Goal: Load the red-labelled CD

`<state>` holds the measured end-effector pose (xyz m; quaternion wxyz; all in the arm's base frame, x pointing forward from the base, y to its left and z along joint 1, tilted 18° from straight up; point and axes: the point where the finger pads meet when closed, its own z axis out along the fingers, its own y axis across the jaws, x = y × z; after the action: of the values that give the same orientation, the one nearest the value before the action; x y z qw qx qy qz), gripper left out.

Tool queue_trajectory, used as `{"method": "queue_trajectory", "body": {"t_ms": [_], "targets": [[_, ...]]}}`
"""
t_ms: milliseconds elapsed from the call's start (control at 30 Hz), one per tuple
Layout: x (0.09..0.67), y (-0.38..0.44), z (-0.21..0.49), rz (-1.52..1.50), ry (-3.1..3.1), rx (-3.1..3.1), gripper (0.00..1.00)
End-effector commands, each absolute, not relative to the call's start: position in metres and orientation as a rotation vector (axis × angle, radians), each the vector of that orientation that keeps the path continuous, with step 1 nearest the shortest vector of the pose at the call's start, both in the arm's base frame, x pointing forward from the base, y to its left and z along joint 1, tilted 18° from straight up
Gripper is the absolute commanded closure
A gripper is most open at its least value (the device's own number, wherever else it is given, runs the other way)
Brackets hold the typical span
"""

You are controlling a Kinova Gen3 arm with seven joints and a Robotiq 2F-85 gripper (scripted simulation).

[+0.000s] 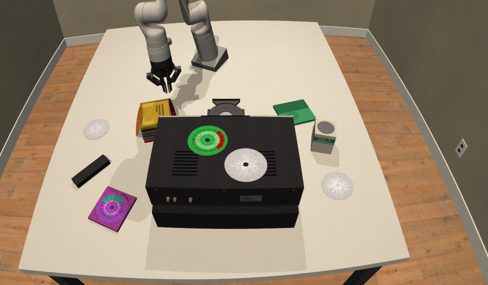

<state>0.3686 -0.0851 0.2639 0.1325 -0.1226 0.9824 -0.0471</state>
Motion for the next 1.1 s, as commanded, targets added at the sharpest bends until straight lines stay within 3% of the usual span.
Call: {"method": "queue_trajectory", "body": {"t_ms": [0, 1067], "targets": [[0.37, -0.09, 0.253, -0.117, 2.861, -0.354, 0.84], [0.383, -0.104, 0.214, 0.009, 2.874, -0.355, 0.84]]}}
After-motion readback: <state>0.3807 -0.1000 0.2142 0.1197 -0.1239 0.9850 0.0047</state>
